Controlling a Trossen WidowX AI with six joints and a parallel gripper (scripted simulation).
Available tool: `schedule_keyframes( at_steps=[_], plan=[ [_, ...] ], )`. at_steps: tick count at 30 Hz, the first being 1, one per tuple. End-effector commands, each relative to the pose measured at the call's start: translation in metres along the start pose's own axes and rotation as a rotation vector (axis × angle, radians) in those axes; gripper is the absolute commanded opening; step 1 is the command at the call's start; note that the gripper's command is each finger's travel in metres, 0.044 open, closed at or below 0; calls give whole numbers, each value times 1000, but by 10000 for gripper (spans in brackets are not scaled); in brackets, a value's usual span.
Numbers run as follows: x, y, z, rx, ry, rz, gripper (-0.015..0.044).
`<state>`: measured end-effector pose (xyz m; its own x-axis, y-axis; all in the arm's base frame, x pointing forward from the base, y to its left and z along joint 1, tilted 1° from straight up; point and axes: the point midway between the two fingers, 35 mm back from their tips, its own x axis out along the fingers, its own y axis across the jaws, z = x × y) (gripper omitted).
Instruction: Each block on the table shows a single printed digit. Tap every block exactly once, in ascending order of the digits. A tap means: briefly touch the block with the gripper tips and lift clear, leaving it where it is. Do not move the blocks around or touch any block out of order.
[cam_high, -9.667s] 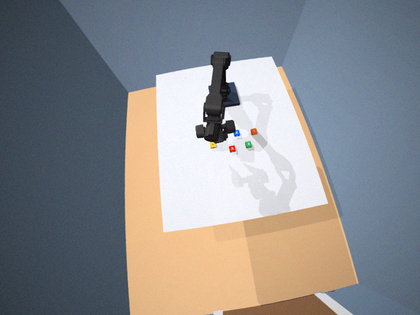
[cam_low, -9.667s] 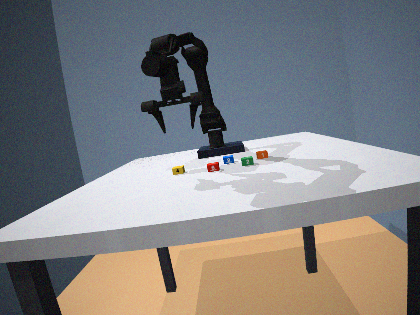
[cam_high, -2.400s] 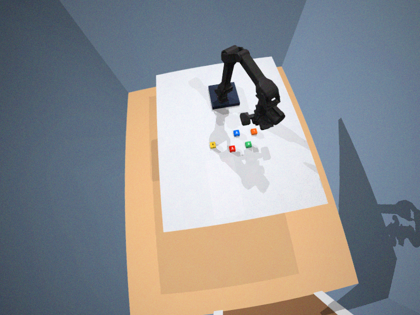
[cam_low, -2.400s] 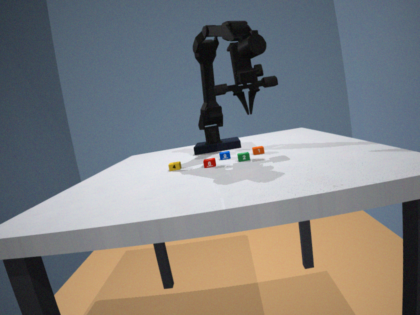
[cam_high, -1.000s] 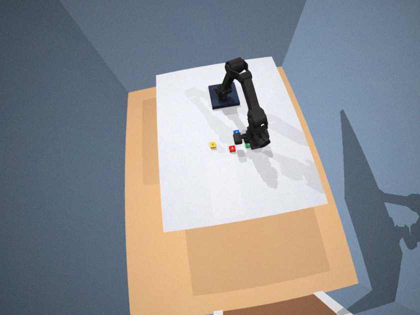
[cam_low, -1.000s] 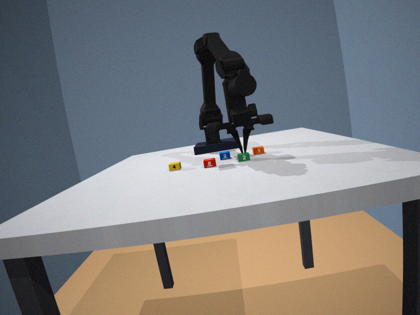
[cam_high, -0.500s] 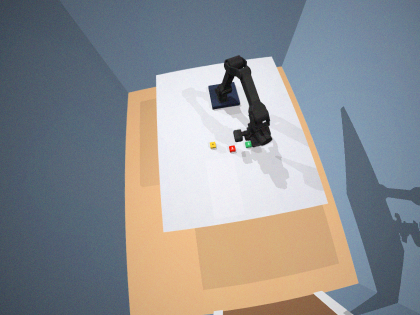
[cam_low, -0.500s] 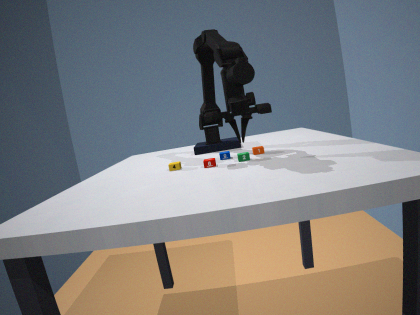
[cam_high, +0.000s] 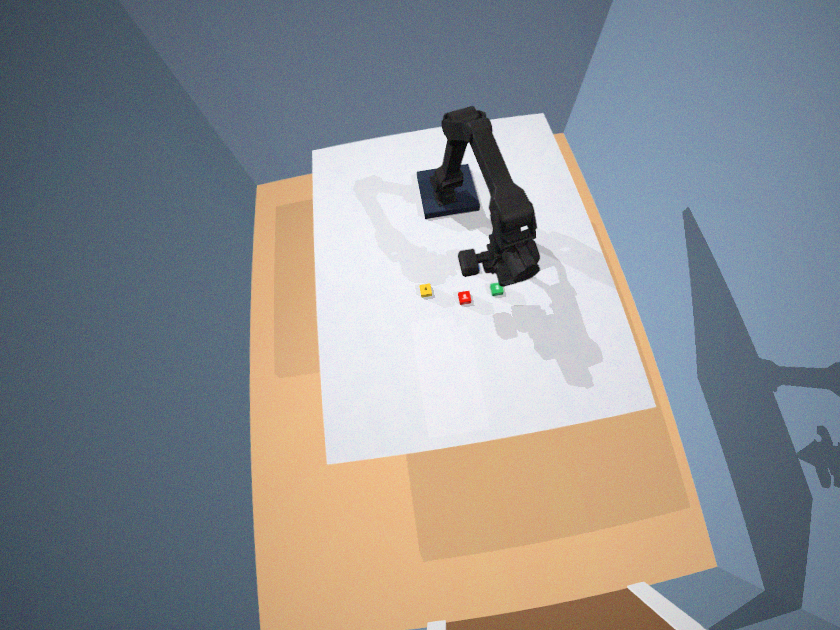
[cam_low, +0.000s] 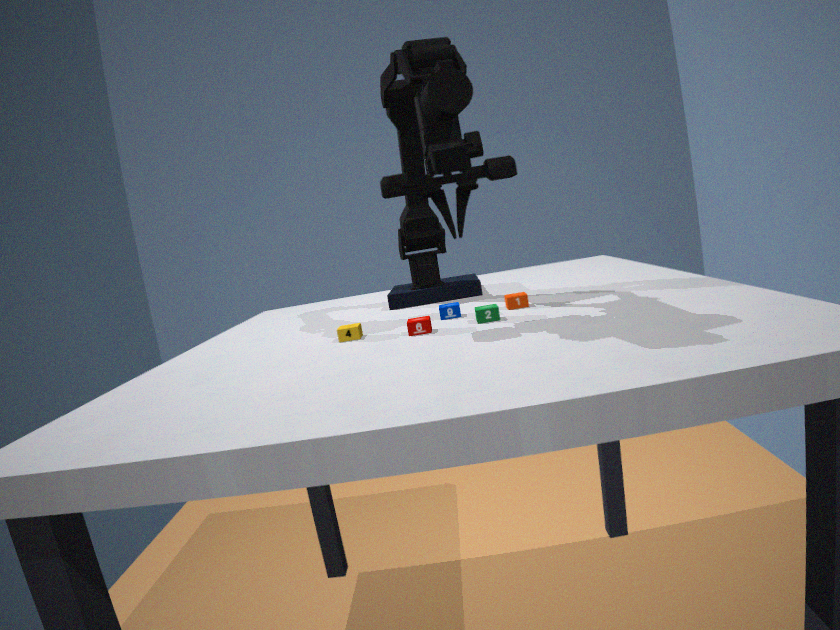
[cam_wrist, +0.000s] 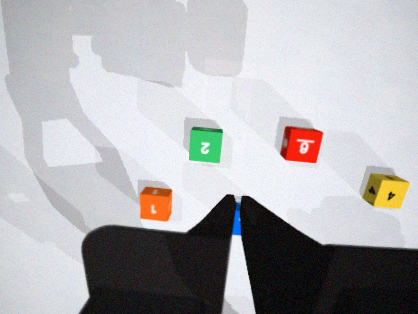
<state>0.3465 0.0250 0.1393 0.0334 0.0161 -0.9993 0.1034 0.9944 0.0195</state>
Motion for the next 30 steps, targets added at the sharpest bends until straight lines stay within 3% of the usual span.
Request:
schedule_keyframes(
  at_steps=[1, 9, 15, 22, 30],
  plan=[
    [-3, -61, 2, 15, -1, -8, 20],
    [-4, -175, -24, 15, 2, -19, 20],
    [-2, -177, -25, 17, 2, -18, 20],
    [75, -179, -25, 16, 2, -19, 20],
    [81, -179, -25, 15, 2, -19, 20]
  ],
)
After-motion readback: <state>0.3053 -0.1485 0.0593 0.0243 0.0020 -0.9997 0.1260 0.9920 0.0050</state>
